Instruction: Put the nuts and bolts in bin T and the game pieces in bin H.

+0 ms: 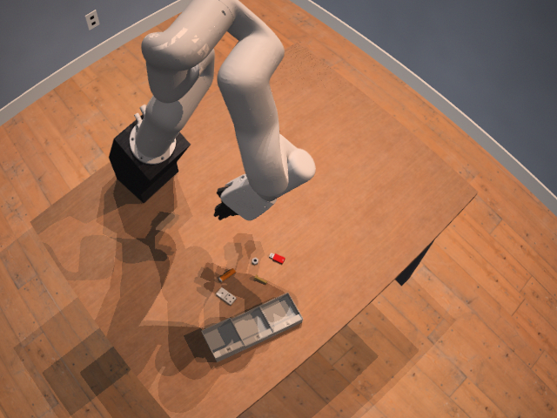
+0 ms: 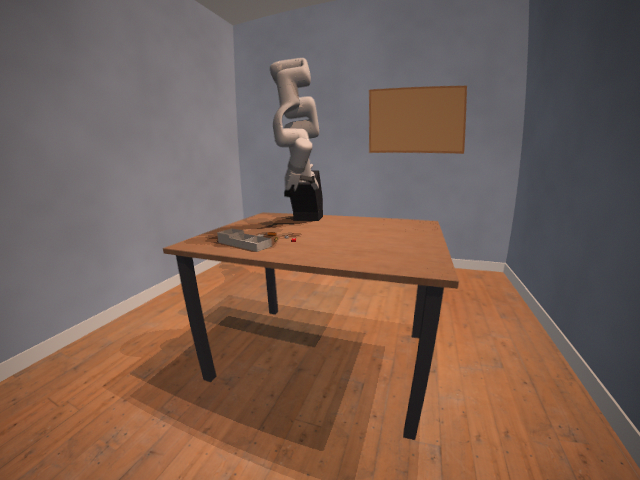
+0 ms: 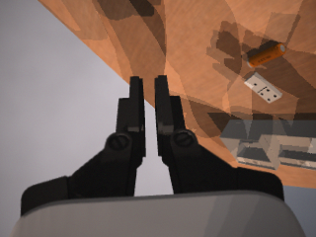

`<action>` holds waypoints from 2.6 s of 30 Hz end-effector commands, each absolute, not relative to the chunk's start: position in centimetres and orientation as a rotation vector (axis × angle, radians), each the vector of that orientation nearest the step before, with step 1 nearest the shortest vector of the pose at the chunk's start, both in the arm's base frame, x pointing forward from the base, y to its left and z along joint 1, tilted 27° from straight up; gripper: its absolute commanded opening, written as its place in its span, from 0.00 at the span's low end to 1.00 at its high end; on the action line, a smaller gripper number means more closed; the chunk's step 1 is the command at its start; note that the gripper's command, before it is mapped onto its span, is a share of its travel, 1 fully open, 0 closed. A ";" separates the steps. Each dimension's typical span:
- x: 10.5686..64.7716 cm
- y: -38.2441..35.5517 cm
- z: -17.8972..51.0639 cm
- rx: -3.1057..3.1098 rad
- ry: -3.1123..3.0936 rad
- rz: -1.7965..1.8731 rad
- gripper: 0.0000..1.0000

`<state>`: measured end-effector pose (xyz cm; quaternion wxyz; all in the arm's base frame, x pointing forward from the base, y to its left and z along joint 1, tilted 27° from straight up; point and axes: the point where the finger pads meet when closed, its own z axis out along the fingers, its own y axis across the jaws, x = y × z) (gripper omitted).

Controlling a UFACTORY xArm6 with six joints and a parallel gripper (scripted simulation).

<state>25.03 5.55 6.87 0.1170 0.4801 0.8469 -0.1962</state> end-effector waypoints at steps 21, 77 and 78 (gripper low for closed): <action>27.7 7.7 8.0 2.362 1.855 -0.030 0.07; 39.2 -0.2 12.3 3.179 -0.119 0.747 0.07; 39.7 -0.8 12.0 3.179 -0.119 0.747 0.07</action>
